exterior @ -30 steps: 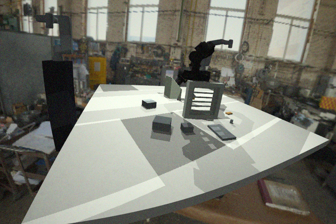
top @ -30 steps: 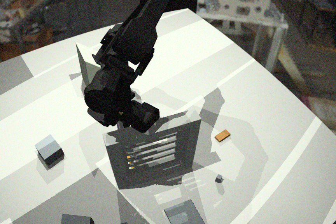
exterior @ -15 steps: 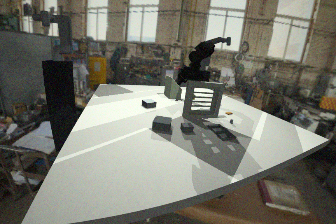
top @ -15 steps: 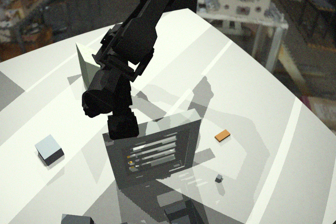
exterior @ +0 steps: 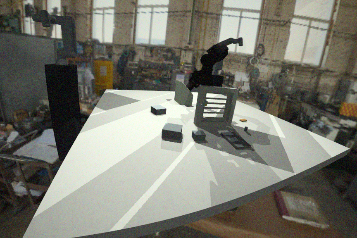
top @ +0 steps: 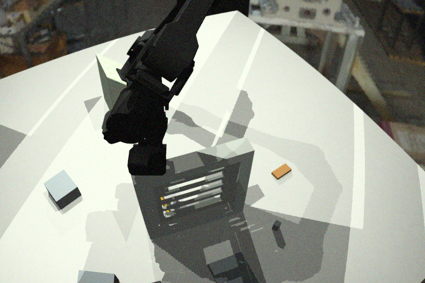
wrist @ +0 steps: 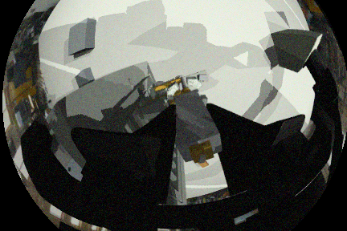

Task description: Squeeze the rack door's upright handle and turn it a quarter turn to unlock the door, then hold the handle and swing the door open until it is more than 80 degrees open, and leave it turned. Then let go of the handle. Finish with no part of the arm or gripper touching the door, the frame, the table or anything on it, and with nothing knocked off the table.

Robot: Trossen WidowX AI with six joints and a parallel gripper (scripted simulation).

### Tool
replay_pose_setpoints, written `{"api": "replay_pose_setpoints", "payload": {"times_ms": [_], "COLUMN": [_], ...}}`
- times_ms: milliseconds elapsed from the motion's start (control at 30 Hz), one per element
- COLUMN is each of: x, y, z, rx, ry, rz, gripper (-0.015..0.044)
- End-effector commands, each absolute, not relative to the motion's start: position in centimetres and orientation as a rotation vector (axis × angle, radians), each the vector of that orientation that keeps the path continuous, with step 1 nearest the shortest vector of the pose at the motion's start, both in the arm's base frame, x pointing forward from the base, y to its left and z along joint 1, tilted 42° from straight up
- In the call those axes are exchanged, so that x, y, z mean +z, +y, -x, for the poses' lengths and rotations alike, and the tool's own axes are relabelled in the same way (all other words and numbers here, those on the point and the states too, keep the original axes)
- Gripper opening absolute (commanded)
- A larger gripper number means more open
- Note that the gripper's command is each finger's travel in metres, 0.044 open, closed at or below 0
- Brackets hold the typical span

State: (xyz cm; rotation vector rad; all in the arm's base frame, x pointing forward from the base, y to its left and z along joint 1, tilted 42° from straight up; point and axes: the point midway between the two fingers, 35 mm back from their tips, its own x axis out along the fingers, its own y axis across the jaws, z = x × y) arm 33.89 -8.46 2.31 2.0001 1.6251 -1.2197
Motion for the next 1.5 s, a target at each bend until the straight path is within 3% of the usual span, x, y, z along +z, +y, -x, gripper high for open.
{"api": "replay_pose_setpoints", "payload": {"times_ms": [0, 200, 833, 1467], "x": [2.41, 2.41, 2.37, 2.38], "y": [-8.36, -8.36, -8.39, -8.38], "z": [-33.94, -33.94, -33.93, -33.94], "rx": [-1.233, -1.233, -0.380, 0.404], "ry": [1.622, 1.622, 1.725, 1.559], "rz": [-2.018, -2.018, -1.445, -0.741], "gripper": [0.0145, 0.0285, 0.0285, 0.0285]}}
